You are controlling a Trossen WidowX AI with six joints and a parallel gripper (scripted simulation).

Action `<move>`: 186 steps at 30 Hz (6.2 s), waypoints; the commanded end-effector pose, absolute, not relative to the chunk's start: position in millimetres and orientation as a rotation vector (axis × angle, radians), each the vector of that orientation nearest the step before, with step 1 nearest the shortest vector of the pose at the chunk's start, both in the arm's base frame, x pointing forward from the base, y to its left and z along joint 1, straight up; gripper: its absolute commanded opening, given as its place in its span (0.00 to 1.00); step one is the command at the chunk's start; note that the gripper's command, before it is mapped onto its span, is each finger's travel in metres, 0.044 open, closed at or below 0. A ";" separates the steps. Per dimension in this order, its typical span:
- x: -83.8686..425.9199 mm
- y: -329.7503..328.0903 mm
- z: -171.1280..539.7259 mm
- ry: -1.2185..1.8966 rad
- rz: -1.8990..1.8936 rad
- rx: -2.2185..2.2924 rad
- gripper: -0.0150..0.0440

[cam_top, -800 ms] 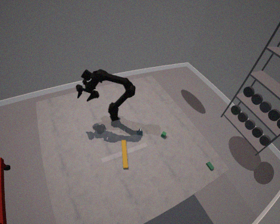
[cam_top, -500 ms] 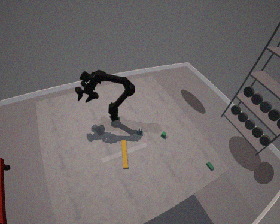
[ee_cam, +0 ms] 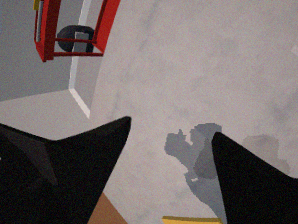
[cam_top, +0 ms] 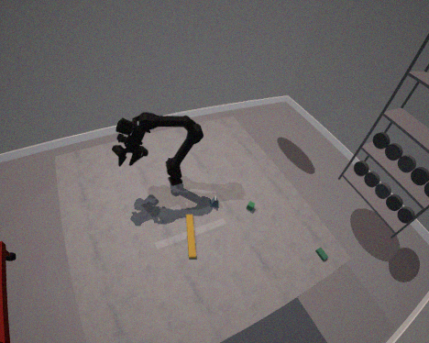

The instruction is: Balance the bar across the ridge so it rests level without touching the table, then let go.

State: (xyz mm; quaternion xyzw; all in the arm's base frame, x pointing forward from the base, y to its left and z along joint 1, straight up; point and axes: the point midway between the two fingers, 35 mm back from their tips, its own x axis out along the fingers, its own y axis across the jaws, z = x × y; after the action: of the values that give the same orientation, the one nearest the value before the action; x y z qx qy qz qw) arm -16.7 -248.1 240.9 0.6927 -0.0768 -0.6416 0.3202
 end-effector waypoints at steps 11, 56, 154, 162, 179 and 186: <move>26.1 -260.5 230.3 0.098 -1.573 1.706 0.79; 180.0 -225.2 184.7 0.870 -1.130 1.283 0.79; 334.2 -55.2 50.8 1.516 -0.286 0.287 0.79; 335.8 -54.7 52.4 1.511 -0.285 0.294 0.74; 336.6 -54.9 58.7 1.511 -0.285 0.294 0.25; 338.1 -55.3 76.5 1.512 -0.285 0.292 0.25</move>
State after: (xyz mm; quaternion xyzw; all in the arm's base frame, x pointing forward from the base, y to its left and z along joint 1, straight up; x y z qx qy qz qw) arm 334.8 -54.5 67.1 0.1326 0.6854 -0.1284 0.7043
